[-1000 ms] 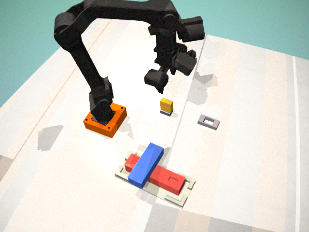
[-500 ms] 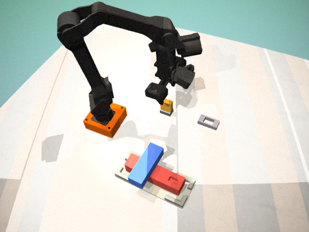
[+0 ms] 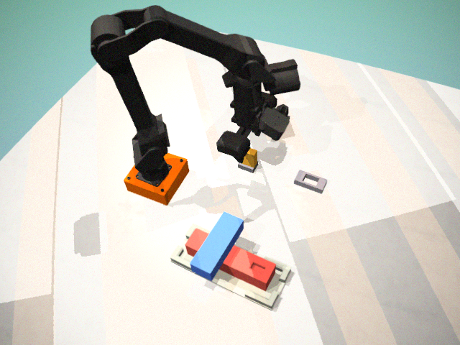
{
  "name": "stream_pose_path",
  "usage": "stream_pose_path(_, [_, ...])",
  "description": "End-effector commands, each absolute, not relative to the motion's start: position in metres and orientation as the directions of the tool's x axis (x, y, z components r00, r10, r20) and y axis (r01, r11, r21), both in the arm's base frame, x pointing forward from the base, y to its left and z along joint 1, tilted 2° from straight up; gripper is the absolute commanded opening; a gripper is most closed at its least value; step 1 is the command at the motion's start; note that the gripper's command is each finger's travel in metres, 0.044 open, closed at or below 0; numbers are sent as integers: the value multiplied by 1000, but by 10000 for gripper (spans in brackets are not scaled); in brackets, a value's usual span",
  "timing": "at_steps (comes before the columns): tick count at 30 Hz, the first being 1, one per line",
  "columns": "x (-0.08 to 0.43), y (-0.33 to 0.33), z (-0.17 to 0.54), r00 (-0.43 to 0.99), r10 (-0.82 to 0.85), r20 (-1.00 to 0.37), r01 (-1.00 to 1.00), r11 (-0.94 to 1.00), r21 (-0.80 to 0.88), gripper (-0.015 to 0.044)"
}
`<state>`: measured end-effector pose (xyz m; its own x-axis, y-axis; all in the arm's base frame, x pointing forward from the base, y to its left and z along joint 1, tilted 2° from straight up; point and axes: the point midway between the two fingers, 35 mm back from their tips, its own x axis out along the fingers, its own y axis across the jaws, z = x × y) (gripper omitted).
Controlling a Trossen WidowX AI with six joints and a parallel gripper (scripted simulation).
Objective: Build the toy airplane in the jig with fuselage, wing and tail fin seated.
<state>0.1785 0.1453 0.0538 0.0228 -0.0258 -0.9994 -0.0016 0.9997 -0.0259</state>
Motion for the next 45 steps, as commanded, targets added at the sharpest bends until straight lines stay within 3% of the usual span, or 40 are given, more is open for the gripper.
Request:
stream_pose_path(1, [177,145,45,13,-28,-1000,0,1000,-28,440])
stream_pose_path(24, [176,143,11,13,-28,-1000,0,1000,-28,440])
stream_pose_path(39, [176,143,11,13,-28,-1000,0,1000,-28,46])
stream_pose_path(45, [176,143,11,13,-28,-1000,0,1000,-28,6])
